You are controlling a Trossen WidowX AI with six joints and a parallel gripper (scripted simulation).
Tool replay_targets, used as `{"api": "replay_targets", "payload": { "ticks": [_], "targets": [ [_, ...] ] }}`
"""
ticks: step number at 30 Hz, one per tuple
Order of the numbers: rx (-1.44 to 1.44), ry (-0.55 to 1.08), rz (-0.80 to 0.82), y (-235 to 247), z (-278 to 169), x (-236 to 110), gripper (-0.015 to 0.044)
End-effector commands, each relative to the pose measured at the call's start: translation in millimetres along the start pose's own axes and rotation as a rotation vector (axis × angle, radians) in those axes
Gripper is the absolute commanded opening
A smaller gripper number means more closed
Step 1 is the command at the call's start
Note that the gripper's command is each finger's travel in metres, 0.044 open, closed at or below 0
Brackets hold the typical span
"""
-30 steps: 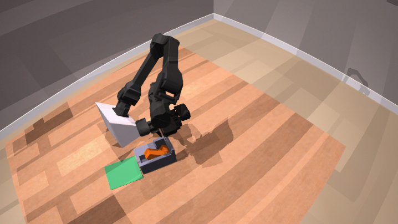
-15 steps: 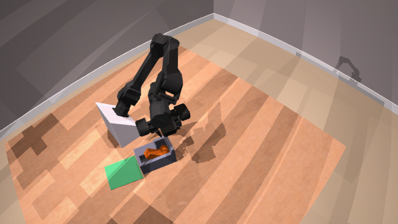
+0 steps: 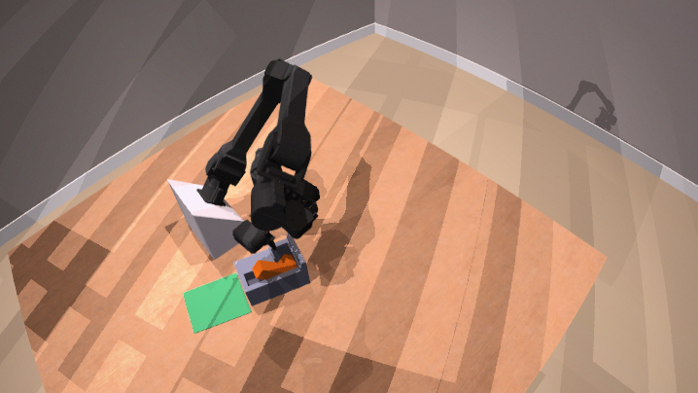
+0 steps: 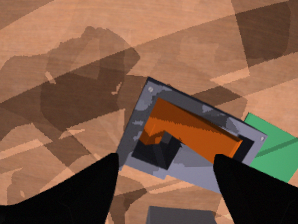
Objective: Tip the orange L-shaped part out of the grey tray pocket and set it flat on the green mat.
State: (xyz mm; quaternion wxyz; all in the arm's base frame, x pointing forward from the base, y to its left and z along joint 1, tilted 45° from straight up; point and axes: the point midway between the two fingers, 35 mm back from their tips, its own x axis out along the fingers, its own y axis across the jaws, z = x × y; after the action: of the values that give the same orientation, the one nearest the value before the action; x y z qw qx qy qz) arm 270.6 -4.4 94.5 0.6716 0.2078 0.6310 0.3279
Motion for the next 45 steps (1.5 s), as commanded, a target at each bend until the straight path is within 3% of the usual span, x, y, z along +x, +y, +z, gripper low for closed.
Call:
{"api": "replay_targets", "payload": {
  "ticks": [1, 11, 23, 30, 45],
  "targets": [
    [-0.369, 0.011, -0.005, -18, -5, 0, 0.028],
    [-1.154, 0.018, 0.006, -52, -17, -1, 0.028],
    [-1.168, 0.018, 0.007, -53, -18, 0, 0.028],
    [-1.169, 0.017, 0.007, -53, -18, 28, 0.028],
    [-1.169, 0.017, 0.007, -53, -18, 47, 0.028]
  ]
}}
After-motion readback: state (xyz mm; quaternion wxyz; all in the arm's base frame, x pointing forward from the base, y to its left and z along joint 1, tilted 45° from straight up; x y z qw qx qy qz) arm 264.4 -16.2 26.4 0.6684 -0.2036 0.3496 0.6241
